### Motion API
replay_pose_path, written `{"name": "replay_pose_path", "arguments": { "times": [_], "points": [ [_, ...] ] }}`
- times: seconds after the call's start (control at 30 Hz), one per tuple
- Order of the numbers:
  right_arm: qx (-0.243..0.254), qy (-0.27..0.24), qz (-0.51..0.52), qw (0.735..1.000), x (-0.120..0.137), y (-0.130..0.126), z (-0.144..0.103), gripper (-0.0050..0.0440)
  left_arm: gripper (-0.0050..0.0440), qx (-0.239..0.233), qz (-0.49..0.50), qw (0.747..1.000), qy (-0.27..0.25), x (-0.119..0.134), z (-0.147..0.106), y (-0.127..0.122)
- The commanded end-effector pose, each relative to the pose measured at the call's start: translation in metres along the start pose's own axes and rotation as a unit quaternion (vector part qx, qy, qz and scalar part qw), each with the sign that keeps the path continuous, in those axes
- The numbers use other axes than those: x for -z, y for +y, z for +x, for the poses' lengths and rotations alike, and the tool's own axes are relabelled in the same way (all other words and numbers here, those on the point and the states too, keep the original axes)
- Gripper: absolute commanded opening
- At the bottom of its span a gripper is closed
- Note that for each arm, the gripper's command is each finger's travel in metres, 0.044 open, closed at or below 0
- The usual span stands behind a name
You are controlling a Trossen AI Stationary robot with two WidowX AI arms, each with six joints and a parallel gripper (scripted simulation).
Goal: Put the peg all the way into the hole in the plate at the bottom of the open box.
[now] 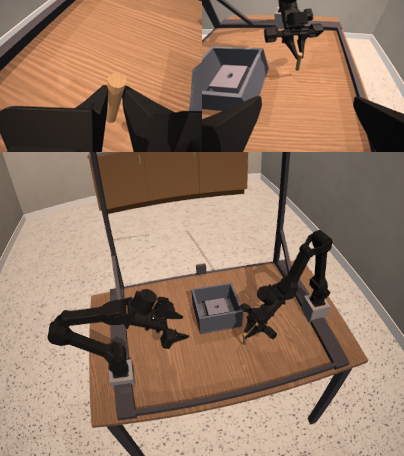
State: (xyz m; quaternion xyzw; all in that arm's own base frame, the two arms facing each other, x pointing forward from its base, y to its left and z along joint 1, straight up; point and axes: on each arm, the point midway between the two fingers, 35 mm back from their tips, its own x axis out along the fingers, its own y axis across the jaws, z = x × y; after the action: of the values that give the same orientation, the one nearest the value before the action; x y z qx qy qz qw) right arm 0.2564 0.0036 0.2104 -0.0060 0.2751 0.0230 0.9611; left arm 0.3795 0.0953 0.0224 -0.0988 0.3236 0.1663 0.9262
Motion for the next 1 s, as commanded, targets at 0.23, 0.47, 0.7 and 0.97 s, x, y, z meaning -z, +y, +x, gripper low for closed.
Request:
{"name": "replay_pose_path", "arguments": {
  "times": [0.23, 0.47, 0.7, 0.97],
  "points": [
    [0.000, -0.007, -0.001, 1.000, -0.004, 0.000, -0.002, 0.0440, 0.0025, 0.020, 0.036, 0.997, -0.064, -0.018, -0.001, -0.002],
    [0.000, -0.007, -0.001, 1.000, -0.004, 0.000, -0.002, 0.0440, 0.0025, 0.020, 0.035, 0.997, -0.064, -0.006, 0.009, -0.001],
    [0.000, -0.007, -0.001, 1.000, -0.004, 0.000, -0.002, 0.0440, 0.0025, 0.020, 0.035, 0.997, -0.065, -0.002, 0.014, -0.001],
    [0.000, -0.007, -0.001, 1.000, -0.004, 0.000, -0.002, 0.0440, 0.0025, 0.020, 0.035, 0.997, -0.065, 0.006, 0.020, 0.000]
  ]
}}
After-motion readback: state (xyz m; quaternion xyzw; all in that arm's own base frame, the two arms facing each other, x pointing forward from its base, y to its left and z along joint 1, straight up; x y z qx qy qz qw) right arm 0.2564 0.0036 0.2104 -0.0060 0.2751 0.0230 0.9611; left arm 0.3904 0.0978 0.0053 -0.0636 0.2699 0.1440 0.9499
